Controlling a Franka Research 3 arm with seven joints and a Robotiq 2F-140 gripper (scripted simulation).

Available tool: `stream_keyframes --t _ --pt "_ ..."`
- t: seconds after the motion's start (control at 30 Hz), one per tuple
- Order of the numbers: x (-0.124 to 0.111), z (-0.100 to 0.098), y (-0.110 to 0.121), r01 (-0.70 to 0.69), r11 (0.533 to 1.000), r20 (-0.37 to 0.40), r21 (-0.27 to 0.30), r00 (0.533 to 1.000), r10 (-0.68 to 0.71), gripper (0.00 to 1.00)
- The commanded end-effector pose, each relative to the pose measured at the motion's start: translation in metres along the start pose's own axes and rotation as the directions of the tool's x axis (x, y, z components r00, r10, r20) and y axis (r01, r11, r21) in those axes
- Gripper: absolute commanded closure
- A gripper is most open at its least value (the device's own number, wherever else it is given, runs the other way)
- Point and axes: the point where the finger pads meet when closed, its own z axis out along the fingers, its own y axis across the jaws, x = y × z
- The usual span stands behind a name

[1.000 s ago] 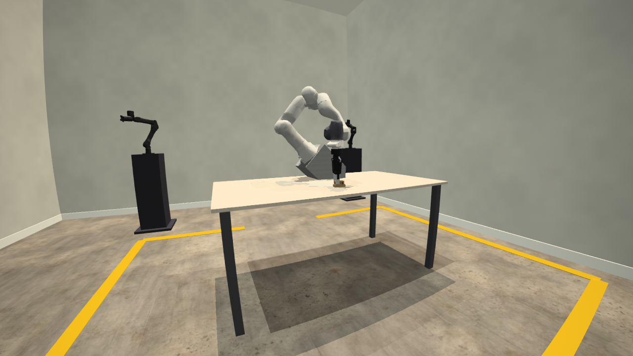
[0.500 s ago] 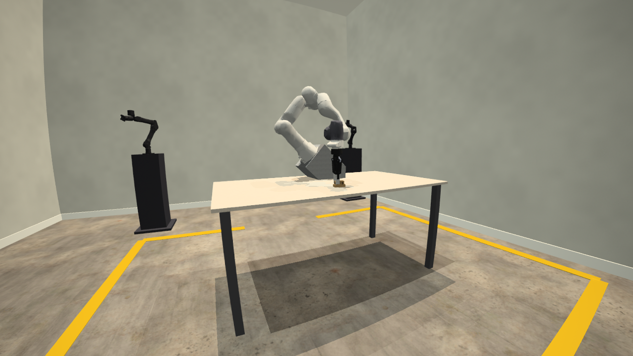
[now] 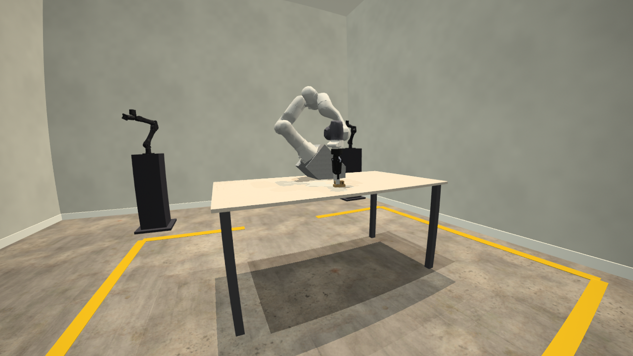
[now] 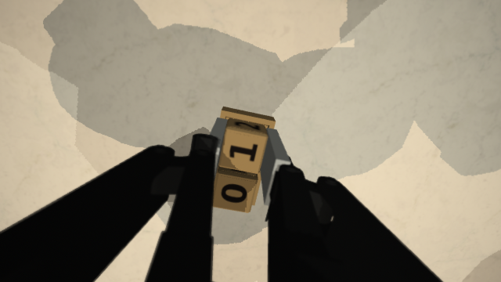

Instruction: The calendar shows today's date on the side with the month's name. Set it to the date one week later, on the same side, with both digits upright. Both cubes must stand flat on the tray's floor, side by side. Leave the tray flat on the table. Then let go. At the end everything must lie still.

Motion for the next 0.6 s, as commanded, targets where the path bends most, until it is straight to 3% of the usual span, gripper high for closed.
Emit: stream_keyframes --t 0.0,0.57 --pt "-0.0012 0.0 -0.0009 0.006 1.0 0.001 0.003 1.0 -0.006 0.82" --pt "-0.0012 0.0 -0.0009 0.006 1.0 0.001 0.003 1.0 -0.006 0.72"
